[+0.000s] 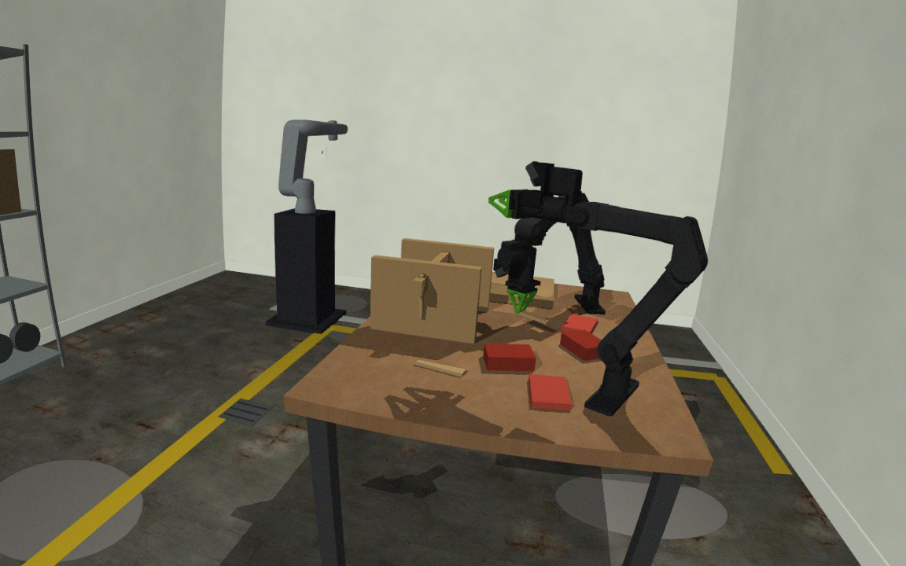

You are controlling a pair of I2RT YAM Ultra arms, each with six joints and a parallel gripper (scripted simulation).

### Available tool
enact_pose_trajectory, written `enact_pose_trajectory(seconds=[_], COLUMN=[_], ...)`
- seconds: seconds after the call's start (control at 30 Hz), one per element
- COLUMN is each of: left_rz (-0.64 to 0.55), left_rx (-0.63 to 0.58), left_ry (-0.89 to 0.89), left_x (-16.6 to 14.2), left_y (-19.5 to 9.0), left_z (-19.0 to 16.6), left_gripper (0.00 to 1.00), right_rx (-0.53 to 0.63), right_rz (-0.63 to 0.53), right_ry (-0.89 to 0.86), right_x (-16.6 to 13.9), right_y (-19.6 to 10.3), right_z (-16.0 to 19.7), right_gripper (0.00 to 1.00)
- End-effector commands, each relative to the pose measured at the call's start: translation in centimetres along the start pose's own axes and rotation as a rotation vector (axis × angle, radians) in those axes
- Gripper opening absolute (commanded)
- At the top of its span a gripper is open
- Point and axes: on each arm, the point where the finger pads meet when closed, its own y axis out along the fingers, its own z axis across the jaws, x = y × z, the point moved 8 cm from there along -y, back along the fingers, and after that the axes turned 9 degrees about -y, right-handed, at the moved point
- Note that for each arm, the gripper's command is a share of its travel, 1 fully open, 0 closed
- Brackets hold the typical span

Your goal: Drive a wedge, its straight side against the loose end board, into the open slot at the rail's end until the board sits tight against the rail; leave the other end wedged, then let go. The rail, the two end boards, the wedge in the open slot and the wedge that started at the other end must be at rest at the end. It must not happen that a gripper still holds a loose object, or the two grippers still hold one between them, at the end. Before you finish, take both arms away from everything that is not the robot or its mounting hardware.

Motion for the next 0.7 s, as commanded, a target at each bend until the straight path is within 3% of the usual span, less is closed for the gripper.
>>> enact_pose_trajectory(seconds=[0.0,0.43,0.5,0.67], left_rz=[-0.058,-0.058,-0.058,-0.058], left_rx=[-0.014,-0.014,-0.014,-0.014], left_ry=[-0.002,-0.002,-0.002,-0.002], left_x=[2.0,2.0,2.0,2.0], left_y=[0.1,0.1,0.1,0.1], left_z=[-0.6,-0.6,-0.6,-0.6], left_gripper=[0.46,0.46,0.46,0.46], right_rx=[0.033,0.006,0.073,0.105], right_rz=[-0.009,-0.003,-0.035,-0.083], right_ry=[-0.003,-0.013,-0.012,-0.089], right_x=[0.4,0.1,1.0,2.0], right_y=[-2.5,-2.5,-4.8,-6.3], right_z=[0.1,0.0,0.3,0.5], right_gripper=[0.01,0.01,0.01,0.01])
